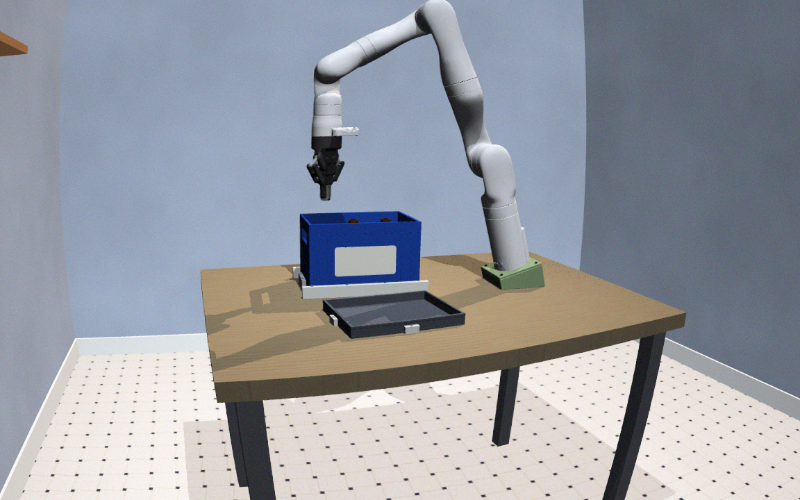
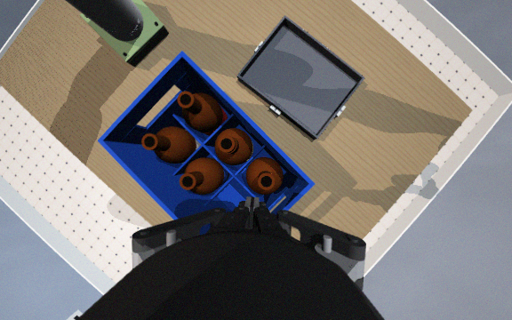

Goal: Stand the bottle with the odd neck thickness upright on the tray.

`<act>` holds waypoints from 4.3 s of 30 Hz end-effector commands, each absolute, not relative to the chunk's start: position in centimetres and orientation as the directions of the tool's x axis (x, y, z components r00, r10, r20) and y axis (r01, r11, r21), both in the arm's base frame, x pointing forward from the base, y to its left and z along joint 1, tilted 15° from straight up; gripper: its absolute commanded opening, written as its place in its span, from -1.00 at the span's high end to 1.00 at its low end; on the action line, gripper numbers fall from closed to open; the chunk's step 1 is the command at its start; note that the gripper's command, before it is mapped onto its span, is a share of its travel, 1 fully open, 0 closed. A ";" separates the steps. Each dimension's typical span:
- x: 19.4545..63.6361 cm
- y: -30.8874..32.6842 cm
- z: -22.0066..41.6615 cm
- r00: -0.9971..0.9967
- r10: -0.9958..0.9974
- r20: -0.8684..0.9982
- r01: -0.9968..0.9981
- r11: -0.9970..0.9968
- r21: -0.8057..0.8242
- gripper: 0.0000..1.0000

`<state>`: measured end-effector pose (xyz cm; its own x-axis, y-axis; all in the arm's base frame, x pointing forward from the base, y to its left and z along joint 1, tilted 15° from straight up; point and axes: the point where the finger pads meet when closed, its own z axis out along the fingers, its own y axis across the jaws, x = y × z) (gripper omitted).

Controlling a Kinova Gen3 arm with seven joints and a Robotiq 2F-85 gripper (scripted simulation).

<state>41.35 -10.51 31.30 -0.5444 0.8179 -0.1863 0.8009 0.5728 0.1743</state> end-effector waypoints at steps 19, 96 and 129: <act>41.6 -8.1 31.6 -0.568 0.800 -0.192 0.782 0.598 0.179 -0.27; 42.8 -8.2 27.5 -0.568 0.800 -0.192 0.782 0.598 0.178 -0.27; 42.9 -8.2 27.3 -0.568 0.800 -0.192 0.782 0.598 0.178 -0.27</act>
<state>42.84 -8.21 27.26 -0.5684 0.8004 -0.1905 0.7822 0.5975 0.1765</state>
